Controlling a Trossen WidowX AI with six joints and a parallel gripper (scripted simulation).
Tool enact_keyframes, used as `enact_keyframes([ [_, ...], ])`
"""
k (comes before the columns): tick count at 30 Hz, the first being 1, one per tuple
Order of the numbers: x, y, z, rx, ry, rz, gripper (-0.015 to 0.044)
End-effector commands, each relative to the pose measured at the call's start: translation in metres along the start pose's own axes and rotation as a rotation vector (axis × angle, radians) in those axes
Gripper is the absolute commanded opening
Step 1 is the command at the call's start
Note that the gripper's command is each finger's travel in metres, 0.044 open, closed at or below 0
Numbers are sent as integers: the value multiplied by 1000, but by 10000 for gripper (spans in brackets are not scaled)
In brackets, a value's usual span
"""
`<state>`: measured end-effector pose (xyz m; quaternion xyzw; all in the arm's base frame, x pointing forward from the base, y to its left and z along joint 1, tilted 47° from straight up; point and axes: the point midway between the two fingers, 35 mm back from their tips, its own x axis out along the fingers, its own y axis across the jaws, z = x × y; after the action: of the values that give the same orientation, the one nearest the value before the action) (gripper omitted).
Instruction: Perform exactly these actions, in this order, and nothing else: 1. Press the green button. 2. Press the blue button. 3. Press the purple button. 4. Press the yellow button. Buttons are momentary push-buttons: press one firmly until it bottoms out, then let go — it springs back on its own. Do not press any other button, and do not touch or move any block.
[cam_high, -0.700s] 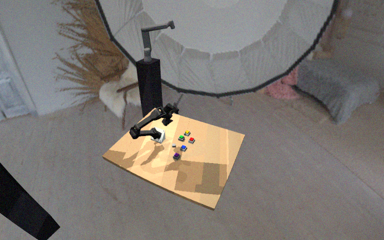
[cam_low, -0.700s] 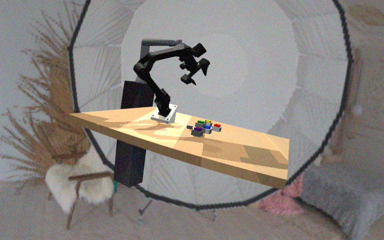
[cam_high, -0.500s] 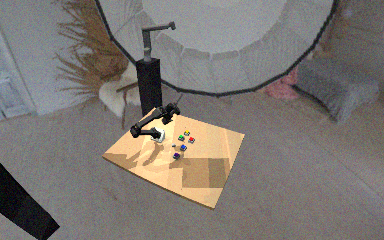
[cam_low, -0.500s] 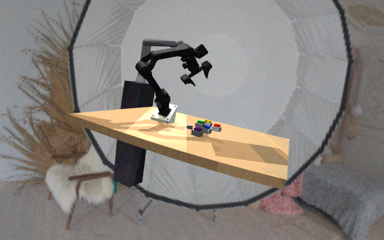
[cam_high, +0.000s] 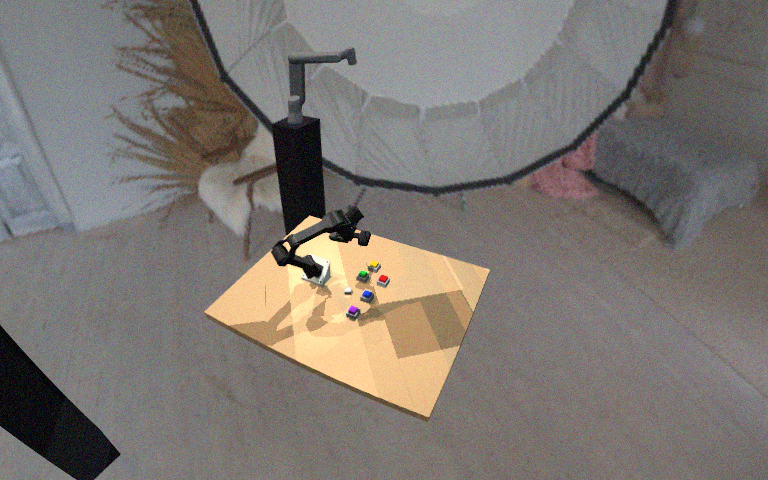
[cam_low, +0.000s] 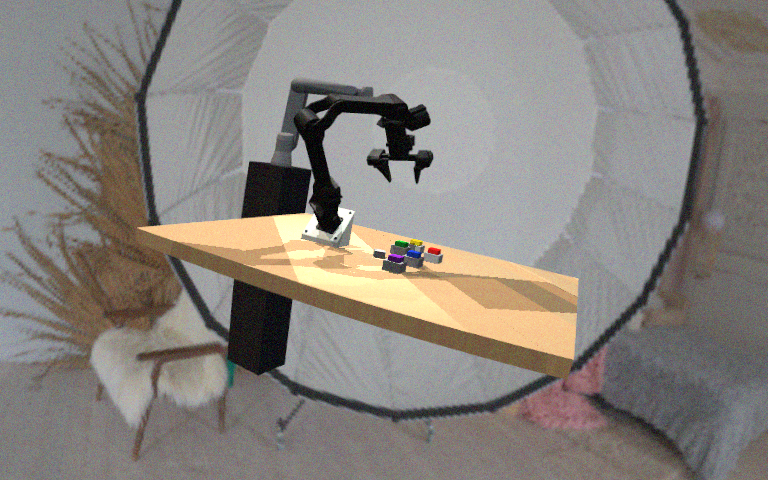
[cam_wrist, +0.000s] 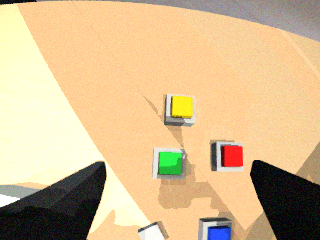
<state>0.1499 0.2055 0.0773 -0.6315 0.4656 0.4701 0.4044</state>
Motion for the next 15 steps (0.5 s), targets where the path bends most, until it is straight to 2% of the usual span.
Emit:
enact_keyframes([
  [1, 42, -14, -7, 787, 290, -42, 400],
  [15, 80, -17, -19, 1416, 512, -265, 400],
])
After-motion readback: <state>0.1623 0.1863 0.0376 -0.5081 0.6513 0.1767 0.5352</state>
